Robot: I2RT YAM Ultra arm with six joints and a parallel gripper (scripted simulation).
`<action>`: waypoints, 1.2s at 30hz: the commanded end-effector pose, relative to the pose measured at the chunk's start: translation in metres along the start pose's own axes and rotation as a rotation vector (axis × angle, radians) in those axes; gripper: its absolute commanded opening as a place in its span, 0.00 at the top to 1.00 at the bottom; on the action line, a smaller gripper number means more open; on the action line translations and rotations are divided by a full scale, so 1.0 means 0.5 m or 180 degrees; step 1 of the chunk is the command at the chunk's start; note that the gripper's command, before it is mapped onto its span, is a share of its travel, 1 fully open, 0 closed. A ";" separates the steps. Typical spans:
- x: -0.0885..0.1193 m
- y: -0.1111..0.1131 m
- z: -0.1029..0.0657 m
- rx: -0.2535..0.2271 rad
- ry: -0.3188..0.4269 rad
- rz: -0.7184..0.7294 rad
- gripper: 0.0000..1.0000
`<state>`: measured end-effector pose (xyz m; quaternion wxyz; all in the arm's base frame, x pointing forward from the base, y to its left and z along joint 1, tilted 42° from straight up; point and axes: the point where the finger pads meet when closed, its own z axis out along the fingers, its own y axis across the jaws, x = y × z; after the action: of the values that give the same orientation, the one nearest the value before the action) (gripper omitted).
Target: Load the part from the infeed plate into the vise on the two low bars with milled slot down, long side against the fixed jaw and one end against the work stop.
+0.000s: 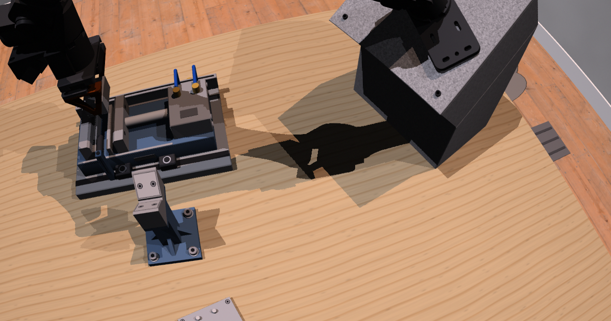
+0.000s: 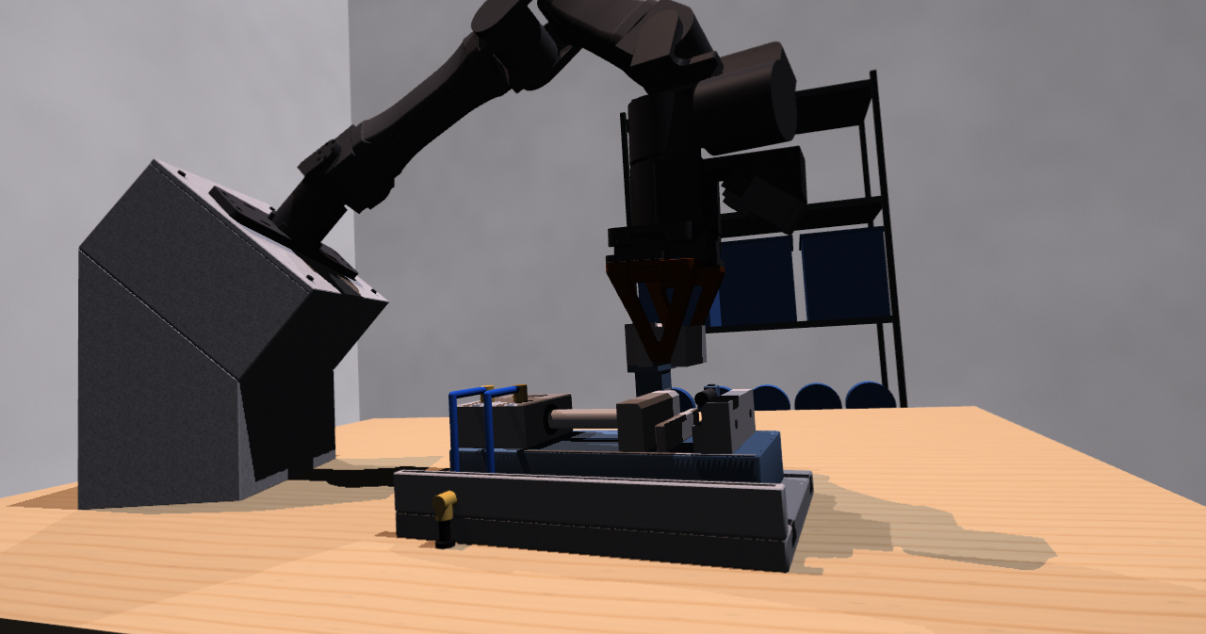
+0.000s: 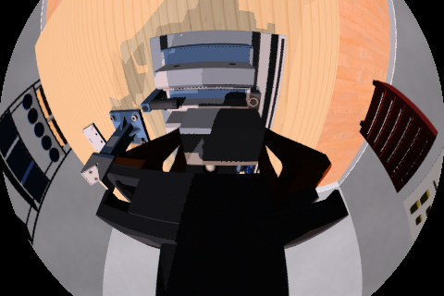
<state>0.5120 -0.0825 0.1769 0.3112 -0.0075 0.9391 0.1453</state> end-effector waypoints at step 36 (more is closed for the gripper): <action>-0.053 0.005 -0.067 0.0088 -0.0235 -0.0113 1.00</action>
<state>0.5135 -0.0830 0.1875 0.3181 -0.0111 0.9372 0.1424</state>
